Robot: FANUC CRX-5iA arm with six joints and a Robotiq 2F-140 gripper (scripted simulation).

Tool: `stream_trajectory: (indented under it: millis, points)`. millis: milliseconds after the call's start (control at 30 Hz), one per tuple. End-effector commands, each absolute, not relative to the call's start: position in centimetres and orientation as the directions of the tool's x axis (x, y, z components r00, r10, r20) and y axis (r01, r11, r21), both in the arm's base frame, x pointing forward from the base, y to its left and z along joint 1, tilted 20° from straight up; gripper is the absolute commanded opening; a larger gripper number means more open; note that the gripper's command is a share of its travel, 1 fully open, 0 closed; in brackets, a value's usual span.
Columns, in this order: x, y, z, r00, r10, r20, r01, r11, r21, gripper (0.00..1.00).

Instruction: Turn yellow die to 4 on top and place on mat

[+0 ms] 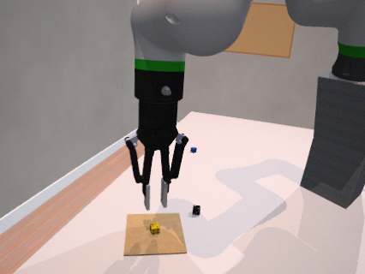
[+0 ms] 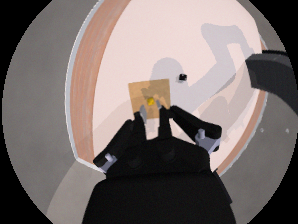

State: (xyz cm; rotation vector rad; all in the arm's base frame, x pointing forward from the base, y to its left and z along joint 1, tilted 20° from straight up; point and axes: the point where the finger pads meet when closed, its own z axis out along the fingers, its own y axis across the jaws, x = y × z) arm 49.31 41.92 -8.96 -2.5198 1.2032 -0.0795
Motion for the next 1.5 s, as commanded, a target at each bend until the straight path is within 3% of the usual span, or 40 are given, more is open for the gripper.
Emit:
stream_trajectory:
  millis: [0,1467]
  points:
    - [49.3,42.0,-9.0,0.638,-0.764,-0.097,-0.744,-0.58,-0.332,0.29]
    - [50.3,43.3,-13.5,0.638,-0.763,-0.097,-0.744,-0.58,-0.332,0.29]
